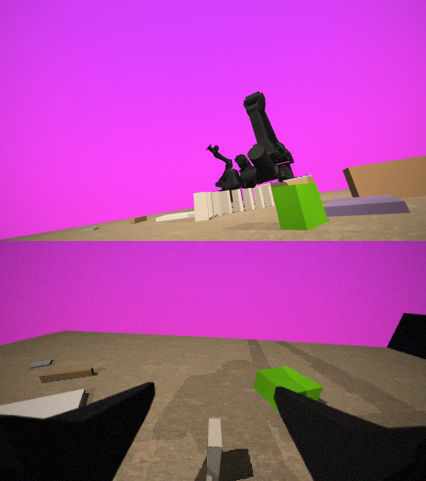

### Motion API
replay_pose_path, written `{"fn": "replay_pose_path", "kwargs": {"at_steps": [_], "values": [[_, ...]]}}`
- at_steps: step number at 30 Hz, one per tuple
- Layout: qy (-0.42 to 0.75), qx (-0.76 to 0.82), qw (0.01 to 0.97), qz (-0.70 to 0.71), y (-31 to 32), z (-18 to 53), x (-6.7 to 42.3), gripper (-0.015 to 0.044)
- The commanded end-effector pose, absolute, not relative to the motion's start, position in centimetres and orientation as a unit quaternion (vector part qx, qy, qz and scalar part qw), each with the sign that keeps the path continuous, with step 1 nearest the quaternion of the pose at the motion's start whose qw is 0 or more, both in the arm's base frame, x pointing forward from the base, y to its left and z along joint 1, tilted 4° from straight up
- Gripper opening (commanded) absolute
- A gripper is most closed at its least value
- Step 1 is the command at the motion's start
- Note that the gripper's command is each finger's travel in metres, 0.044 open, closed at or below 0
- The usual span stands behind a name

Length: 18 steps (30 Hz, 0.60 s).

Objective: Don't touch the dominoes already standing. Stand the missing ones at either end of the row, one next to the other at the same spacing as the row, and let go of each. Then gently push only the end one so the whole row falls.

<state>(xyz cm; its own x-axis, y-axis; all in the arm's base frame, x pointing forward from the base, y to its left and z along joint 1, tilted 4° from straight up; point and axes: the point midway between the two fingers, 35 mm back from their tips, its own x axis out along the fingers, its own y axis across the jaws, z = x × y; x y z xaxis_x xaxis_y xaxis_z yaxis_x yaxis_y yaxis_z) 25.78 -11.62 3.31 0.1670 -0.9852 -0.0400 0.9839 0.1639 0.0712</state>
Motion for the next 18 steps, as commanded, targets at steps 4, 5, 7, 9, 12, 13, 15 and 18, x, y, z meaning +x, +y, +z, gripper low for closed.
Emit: {"fn": "replay_pose_path", "kwargs": {"at_steps": [4,5,7,9,12,13,15,18], "values": [[-0.007,0.042,0.763,-0.645,-11.6,5.3,25.6,0.0440],[0.013,0.035,0.764,-0.644,-11.8,5.1,25.8,0.0440],[0.089,0.010,0.769,-0.633,-12.4,4.4,26.9,0.0440],[0.210,-0.027,0.770,-0.602,-13.4,3.5,28.2,0.0440],[0.388,-0.072,0.762,-0.514,-14.7,2.4,29.4,0.0440],[0.440,-0.083,0.757,-0.476,-14.9,2.2,29.6,0.0440],[0.520,-0.104,0.752,-0.392,-15.1,2.7,29.8,0.0440],[0.612,-0.119,0.740,-0.251,-14.9,3.8,29.2,0.0440]]}}
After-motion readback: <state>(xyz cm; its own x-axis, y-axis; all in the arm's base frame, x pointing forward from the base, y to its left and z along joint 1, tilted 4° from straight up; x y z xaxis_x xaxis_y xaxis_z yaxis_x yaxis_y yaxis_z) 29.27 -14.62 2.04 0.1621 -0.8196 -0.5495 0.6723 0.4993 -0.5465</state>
